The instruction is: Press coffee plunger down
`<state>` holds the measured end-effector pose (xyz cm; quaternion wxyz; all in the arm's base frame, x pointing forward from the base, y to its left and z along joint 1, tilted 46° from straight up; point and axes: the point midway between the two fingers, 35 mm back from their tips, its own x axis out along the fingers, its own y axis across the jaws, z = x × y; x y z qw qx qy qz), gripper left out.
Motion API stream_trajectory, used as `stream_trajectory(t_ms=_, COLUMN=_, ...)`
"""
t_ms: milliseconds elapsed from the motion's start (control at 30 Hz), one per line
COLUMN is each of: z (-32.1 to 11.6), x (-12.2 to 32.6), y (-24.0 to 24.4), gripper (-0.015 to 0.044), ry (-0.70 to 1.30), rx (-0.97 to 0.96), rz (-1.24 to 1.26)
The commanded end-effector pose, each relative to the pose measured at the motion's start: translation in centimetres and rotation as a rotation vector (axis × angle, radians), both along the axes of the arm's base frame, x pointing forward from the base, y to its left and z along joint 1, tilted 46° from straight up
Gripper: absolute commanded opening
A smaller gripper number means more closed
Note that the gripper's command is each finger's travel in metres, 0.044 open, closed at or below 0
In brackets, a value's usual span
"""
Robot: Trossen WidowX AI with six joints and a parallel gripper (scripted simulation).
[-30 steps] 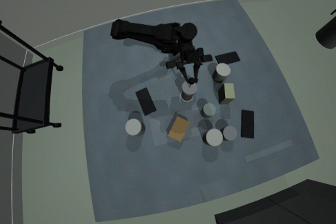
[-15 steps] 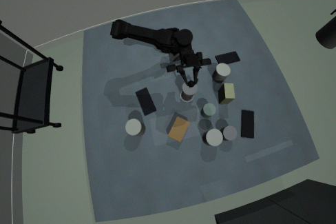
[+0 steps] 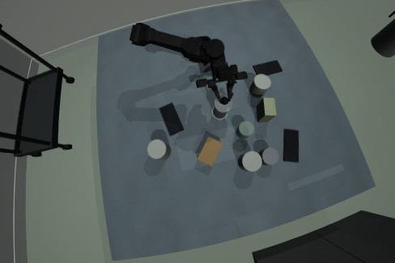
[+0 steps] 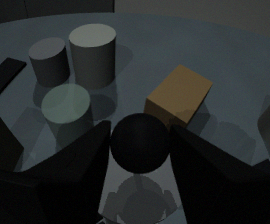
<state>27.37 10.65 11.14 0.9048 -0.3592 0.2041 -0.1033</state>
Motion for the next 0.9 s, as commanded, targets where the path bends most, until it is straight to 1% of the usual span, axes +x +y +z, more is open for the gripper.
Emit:
stream_trajectory(t_ms=0, z=-0.55, x=0.02, y=-0.53, gripper=0.0125, ry=0.018, rx=-0.024, rz=-0.010)
stream_trajectory(t_ms=867, z=-0.33, x=0.11, y=-0.13, gripper=0.0125, ry=0.008, rx=-0.010, rz=-0.003)
